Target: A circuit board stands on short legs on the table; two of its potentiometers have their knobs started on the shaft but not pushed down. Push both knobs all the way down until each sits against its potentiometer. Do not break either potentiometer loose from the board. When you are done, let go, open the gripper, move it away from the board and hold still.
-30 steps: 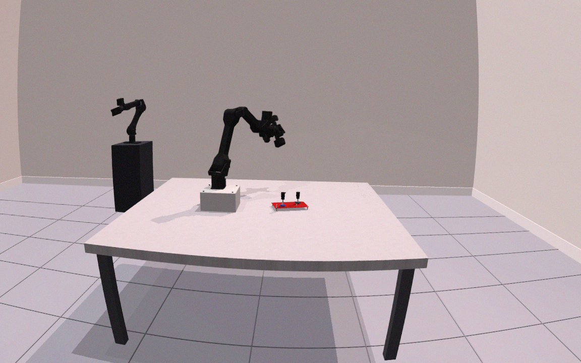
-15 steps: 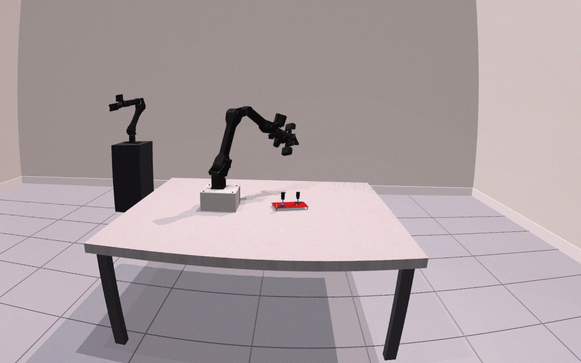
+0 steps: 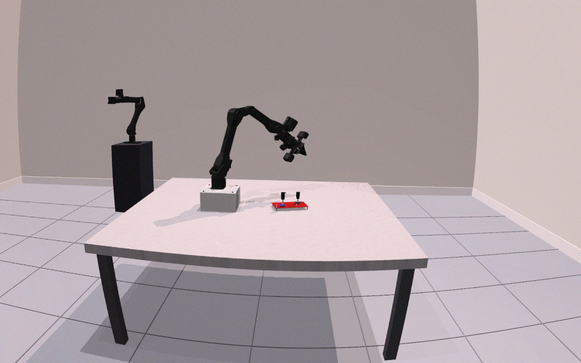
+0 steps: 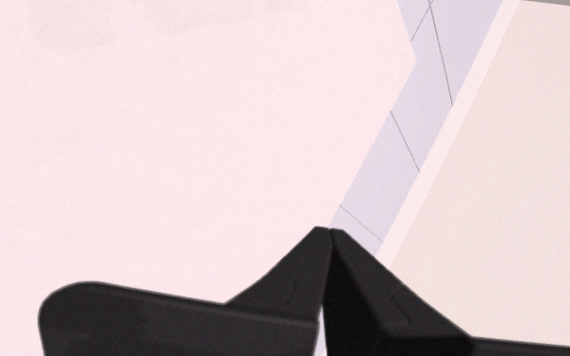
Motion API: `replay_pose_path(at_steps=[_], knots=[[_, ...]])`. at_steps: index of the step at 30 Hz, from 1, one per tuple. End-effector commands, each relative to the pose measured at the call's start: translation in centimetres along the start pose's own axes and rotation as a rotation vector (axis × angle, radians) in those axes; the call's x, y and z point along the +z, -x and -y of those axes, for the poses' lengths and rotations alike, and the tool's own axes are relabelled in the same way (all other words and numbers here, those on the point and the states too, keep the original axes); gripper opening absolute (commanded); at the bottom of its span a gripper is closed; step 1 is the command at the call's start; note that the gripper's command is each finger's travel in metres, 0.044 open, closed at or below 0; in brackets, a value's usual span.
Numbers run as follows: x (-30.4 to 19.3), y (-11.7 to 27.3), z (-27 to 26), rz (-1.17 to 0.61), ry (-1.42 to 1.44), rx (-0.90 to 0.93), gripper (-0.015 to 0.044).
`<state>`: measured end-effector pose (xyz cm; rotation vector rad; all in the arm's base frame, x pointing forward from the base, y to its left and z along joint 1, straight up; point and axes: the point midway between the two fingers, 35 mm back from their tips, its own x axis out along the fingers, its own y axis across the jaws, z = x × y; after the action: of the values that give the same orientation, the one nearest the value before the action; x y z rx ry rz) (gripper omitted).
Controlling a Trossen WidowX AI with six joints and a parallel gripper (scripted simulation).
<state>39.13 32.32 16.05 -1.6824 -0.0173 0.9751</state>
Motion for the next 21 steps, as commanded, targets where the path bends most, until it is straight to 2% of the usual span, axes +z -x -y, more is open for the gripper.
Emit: replay_pose_path(at_steps=[1,21], knots=[[-3.2,0.3,-1.7,-0.049,-0.111,0.078,0.0000],[-14.6,4.1,-10.2,-0.293,-0.601,0.377,0.0000]])
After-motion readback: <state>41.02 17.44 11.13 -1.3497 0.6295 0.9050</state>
